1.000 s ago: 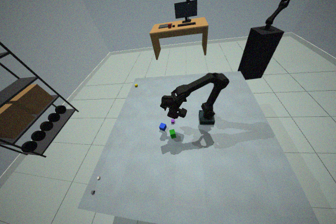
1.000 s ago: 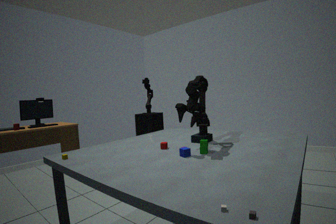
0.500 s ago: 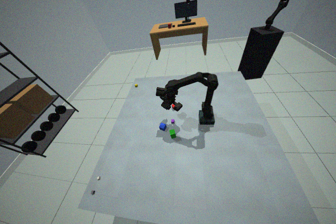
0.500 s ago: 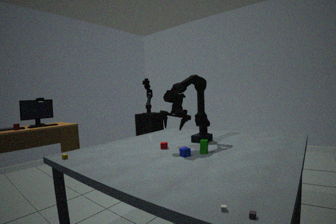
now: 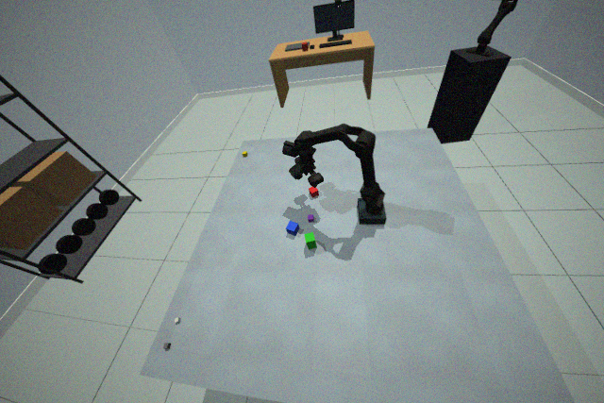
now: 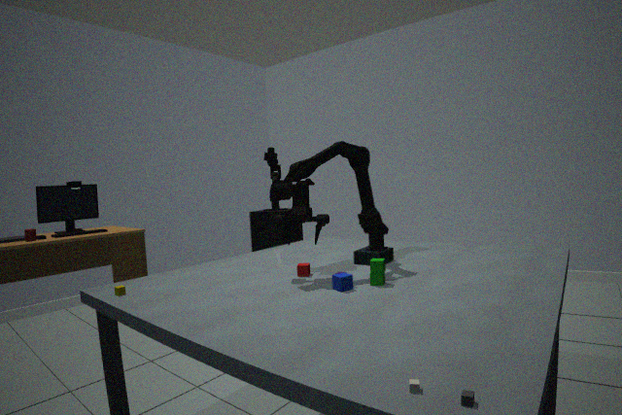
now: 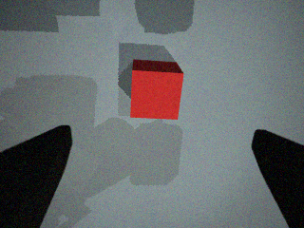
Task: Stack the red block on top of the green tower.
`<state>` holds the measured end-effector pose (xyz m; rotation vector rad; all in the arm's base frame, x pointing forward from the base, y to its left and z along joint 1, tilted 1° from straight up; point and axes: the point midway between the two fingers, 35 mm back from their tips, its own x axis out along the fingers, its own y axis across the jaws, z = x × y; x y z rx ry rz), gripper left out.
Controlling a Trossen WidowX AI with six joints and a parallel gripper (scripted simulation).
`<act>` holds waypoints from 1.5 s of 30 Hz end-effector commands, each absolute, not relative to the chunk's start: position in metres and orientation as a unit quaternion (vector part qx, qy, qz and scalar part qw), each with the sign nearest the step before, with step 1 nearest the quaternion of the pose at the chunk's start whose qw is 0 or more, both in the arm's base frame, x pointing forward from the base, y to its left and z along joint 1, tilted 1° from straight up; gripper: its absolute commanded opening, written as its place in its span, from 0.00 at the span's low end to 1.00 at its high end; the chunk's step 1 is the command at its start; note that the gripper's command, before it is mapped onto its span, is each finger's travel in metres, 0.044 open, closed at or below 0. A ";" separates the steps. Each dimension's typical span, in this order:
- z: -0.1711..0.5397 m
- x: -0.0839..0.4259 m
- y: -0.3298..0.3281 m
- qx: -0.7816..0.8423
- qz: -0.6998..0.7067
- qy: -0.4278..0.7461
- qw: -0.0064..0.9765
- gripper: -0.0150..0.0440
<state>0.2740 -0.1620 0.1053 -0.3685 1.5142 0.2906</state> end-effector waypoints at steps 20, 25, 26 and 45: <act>0.048 0.271 -0.167 -0.143 0.128 0.683 0.705 1.00; 0.041 0.271 -0.168 -0.143 0.128 0.683 0.705 1.00; 0.039 0.271 -0.168 -0.143 0.128 0.683 0.705 1.00; 0.008 0.272 -0.168 -0.143 0.128 0.683 0.705 1.00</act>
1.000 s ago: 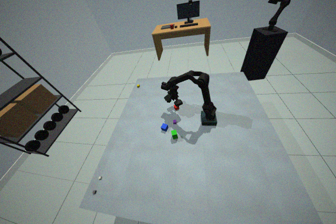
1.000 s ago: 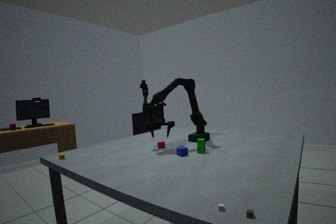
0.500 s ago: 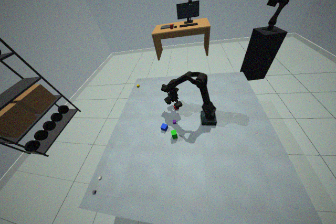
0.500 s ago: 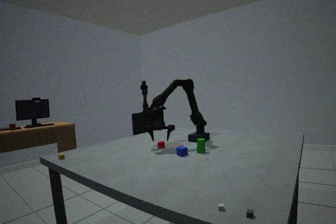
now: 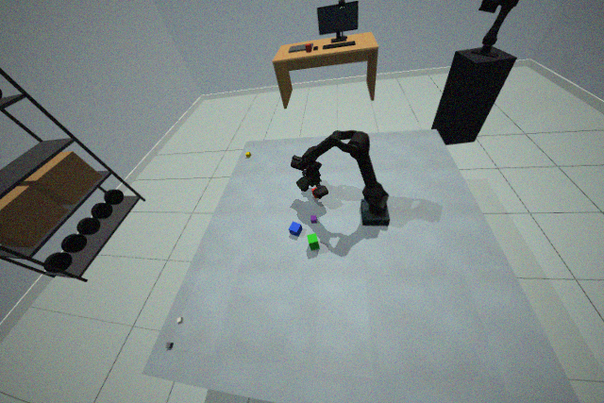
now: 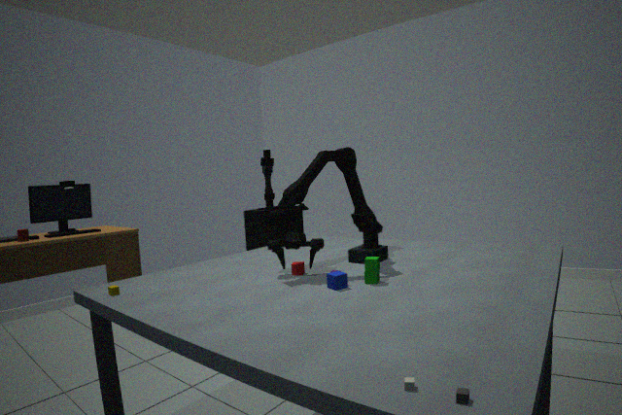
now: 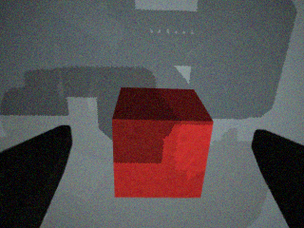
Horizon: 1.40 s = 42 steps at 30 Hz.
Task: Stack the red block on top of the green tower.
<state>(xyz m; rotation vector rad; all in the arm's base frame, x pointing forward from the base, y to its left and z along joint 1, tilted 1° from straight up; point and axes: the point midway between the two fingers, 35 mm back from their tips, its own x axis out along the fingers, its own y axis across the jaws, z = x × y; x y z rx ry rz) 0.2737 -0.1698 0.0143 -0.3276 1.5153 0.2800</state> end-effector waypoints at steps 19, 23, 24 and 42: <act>0.002 0.272 -0.168 -0.143 0.128 0.683 0.705 1.00; 0.002 0.272 -0.168 -0.143 0.128 0.683 0.705 0.82; 0.002 0.272 -0.168 -0.143 0.128 0.683 0.705 0.78; 0.025 0.272 -0.168 -0.143 0.128 0.683 0.705 0.25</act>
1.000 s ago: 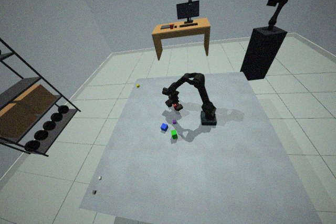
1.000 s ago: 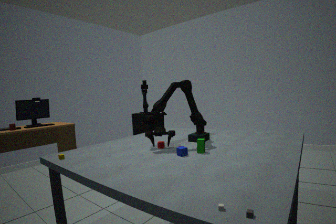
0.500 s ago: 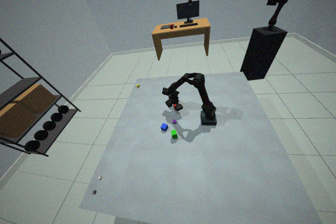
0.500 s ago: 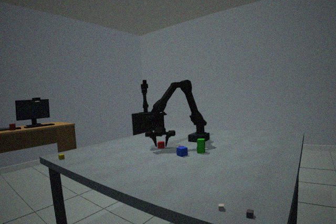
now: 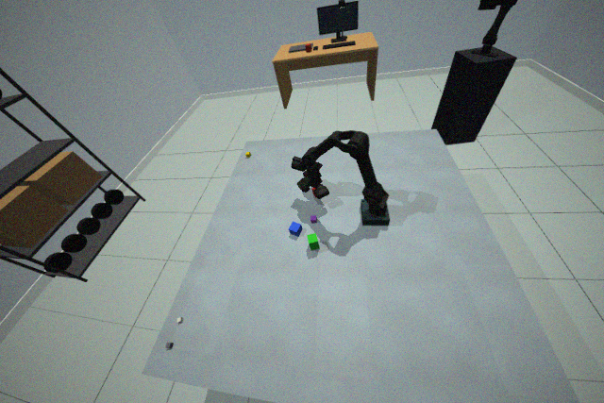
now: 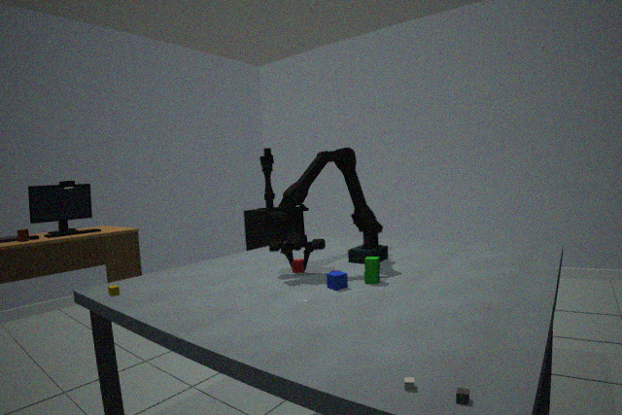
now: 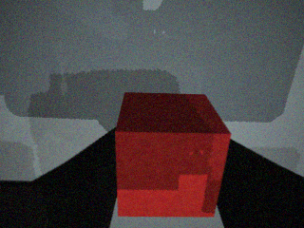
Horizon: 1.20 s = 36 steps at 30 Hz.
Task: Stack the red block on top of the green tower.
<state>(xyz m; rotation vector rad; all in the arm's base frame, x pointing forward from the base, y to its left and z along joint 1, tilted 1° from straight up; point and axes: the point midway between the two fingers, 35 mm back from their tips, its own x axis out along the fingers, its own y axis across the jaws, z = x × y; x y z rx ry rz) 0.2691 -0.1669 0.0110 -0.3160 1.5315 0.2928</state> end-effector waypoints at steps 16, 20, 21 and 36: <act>0.114 0.269 -0.167 -0.143 0.127 0.683 0.705 0.25; 0.122 0.268 -0.167 -0.143 0.127 0.683 0.705 0.25; 0.118 0.269 -0.168 -0.145 0.126 0.683 0.705 0.25; 0.122 0.293 -0.117 -0.141 0.129 0.682 0.706 0.25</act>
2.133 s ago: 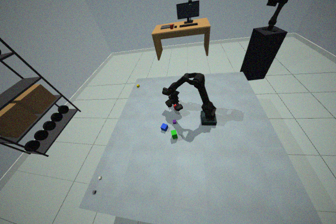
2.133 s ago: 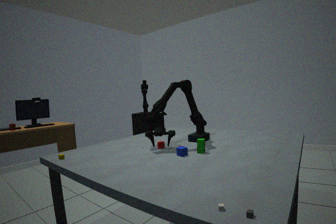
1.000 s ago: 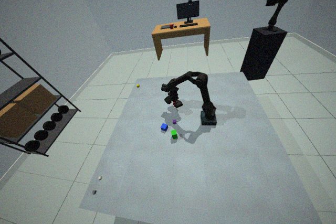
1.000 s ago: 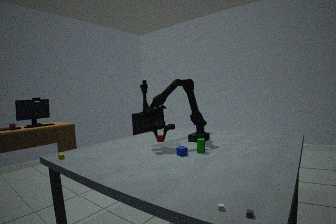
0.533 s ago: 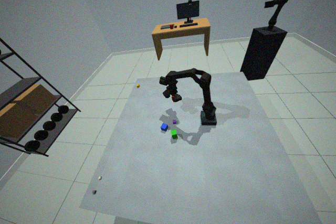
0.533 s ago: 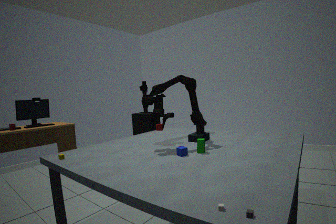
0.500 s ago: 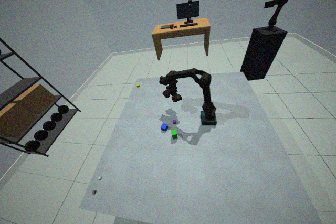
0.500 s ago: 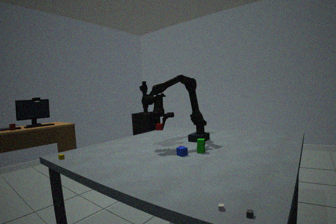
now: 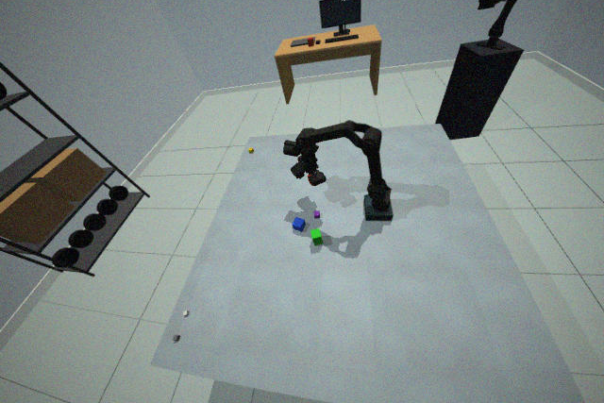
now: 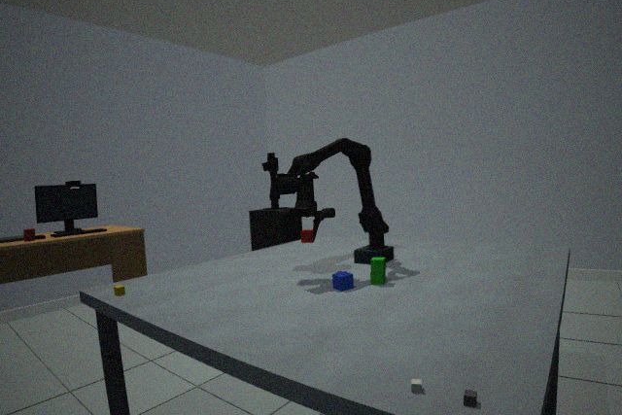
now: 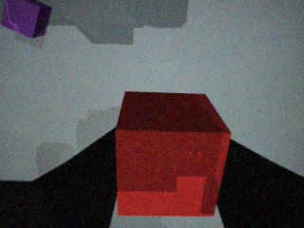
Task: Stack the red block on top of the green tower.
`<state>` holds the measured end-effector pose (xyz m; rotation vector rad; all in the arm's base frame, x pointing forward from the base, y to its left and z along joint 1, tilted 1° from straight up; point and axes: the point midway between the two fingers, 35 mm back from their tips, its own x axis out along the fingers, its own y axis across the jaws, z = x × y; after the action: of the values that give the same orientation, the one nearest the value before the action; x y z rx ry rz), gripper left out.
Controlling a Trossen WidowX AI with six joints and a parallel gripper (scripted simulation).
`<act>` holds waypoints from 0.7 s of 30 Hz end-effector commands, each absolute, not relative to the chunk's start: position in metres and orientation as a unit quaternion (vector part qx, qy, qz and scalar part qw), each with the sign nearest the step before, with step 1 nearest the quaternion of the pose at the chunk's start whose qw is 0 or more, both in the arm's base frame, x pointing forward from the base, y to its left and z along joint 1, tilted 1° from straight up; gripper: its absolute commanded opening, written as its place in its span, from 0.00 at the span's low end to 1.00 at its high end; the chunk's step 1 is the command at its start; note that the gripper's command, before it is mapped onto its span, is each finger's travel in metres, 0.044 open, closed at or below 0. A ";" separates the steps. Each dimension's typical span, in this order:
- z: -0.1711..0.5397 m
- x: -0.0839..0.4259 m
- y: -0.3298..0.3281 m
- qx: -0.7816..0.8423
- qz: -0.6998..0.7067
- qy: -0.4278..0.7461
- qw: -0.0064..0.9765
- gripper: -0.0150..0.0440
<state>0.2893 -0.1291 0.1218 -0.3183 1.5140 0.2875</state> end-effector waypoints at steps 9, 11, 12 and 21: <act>0.122 0.307 -0.070 -0.140 0.130 0.682 0.706 0.25; 0.122 0.309 -0.059 -0.140 0.131 0.682 0.706 0.25; 0.122 0.310 -0.054 -0.140 0.131 0.682 0.706 0.25; 0.122 0.314 -0.006 -0.138 0.132 0.681 0.707 0.25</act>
<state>0.3143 -0.0185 0.1218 -0.3078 1.5104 0.2979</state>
